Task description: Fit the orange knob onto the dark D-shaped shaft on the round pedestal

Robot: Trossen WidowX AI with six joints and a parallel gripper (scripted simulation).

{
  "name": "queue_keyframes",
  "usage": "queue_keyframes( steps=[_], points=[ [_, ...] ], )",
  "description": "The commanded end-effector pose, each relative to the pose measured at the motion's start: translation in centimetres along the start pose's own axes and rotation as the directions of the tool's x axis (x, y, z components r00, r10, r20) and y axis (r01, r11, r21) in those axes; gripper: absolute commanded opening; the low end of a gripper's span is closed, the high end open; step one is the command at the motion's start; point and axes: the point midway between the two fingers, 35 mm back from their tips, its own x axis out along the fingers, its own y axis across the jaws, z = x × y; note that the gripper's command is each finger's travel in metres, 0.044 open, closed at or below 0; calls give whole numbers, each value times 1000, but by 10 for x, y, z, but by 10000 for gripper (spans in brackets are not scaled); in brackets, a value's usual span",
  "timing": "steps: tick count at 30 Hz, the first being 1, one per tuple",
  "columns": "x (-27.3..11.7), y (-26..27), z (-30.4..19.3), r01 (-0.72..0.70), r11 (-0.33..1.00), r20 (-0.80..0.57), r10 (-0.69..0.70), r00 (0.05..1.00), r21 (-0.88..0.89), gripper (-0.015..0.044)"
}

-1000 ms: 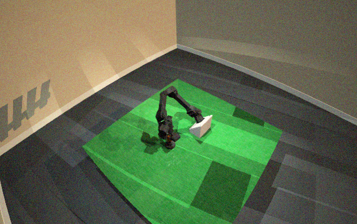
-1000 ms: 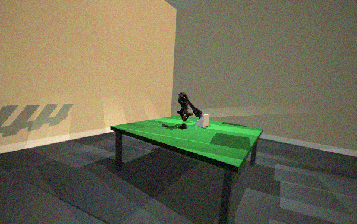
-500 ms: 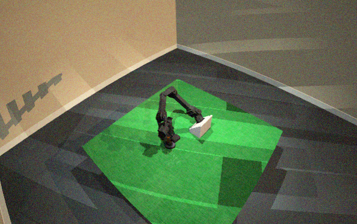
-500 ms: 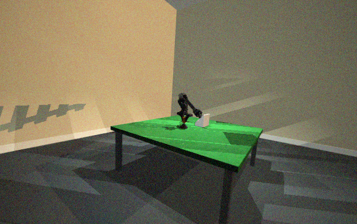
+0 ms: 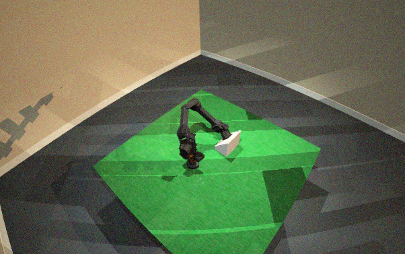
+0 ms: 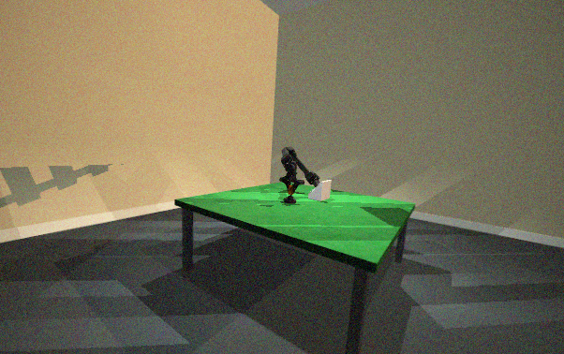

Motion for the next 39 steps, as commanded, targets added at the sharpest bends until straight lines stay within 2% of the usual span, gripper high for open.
queue_keyframes(
  steps=[1, 12, 19, 39],
  points=[
    [0, 0, 1, 3, 1000, 3, -3, 1000, -1, 0],
    [-4, -1, 1, 3, 1000, 3, -3, 1000, -10, 0],
    [-1, -1, -1, 4, 978, 3, -3, 1000, -207, 0],
    [0, -1, 0, 4, 978, 3, -3, 1000, -209, 0]
  ],
)
